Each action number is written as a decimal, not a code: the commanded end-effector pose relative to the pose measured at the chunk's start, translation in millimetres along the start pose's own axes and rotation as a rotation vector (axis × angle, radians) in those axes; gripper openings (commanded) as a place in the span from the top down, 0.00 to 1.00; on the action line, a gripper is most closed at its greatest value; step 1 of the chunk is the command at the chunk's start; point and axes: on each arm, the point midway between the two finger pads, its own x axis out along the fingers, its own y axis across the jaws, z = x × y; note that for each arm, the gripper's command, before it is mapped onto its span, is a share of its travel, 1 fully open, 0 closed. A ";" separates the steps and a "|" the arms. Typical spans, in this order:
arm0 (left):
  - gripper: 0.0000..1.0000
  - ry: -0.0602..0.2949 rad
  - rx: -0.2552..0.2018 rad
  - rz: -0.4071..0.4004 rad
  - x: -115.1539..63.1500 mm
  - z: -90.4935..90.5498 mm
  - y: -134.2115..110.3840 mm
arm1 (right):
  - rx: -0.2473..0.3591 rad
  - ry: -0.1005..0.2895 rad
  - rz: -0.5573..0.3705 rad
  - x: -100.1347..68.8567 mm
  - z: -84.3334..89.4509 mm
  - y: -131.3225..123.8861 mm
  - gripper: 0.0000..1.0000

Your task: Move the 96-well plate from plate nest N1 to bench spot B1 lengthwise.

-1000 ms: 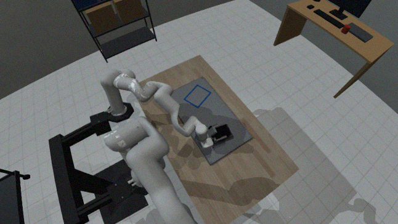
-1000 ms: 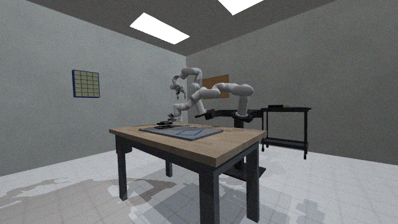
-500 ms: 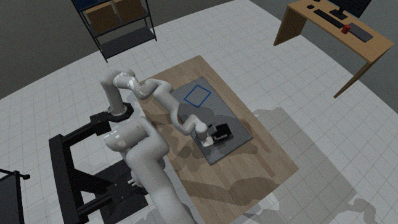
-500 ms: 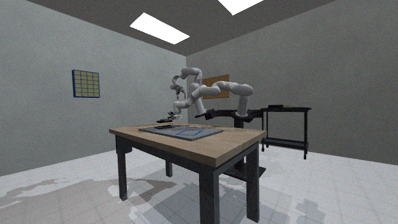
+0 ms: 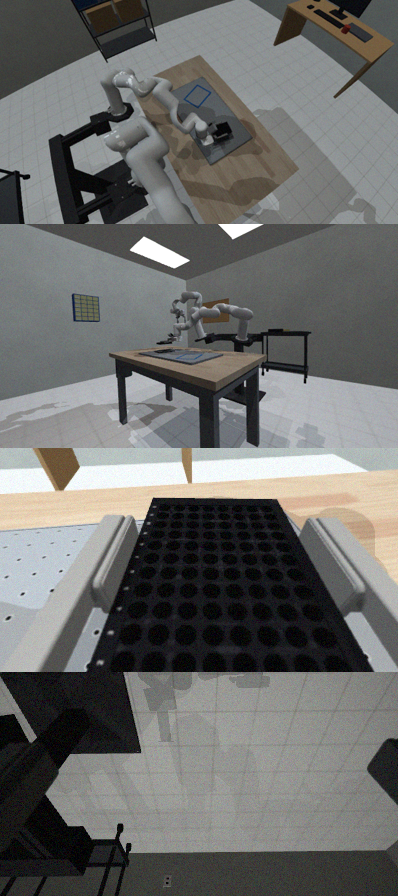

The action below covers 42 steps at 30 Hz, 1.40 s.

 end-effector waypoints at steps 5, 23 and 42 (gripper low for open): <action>1.00 -0.003 -0.003 0.000 0.9 15.8 -0.5 | 0.000 0.000 -0.003 -1.3 0.2 -0.8 0.00; 1.00 -0.003 -0.004 0.100 0.1 17.2 9.6 | 0.000 0.000 -0.003 -1.3 0.2 -0.8 0.00; 1.00 -0.002 -0.004 0.560 -4.1 15.3 66.1 | 0.000 0.000 -0.003 -1.3 0.2 -0.8 0.00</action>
